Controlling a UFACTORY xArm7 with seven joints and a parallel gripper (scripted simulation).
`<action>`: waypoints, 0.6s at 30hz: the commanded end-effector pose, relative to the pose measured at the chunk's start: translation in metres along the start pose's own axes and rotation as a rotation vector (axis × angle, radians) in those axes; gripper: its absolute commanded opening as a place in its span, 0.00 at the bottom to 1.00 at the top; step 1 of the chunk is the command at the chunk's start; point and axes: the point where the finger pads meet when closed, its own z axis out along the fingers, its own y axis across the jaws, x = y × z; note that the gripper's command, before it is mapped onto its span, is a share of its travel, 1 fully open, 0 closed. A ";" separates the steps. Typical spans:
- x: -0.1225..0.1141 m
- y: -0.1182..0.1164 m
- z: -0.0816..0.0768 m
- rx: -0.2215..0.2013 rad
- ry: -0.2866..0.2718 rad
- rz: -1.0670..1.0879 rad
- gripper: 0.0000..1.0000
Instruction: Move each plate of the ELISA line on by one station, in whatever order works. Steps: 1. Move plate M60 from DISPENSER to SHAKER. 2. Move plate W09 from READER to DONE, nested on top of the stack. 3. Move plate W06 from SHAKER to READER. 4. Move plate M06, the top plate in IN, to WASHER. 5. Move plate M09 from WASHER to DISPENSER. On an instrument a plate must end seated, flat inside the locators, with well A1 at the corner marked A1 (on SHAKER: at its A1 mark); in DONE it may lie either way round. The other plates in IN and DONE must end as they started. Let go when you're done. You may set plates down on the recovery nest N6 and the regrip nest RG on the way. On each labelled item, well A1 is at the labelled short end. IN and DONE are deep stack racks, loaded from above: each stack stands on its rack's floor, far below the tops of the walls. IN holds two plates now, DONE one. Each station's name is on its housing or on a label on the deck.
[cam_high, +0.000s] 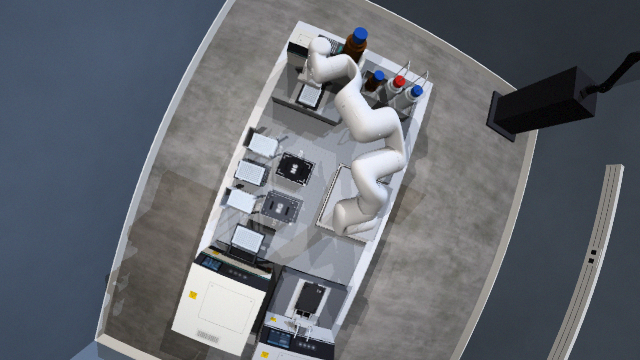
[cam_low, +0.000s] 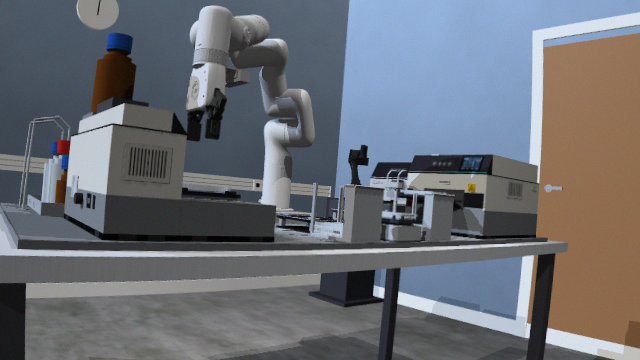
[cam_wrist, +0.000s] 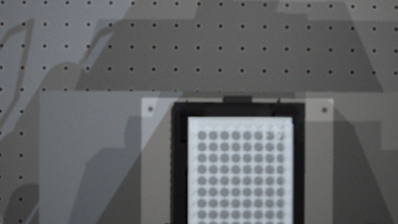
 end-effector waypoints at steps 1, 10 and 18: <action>-0.001 0.001 -0.008 -0.003 -0.004 0.000 1.00; -0.001 0.001 -0.017 -0.003 -0.004 0.000 1.00; -0.001 0.001 -0.017 -0.003 -0.004 0.000 1.00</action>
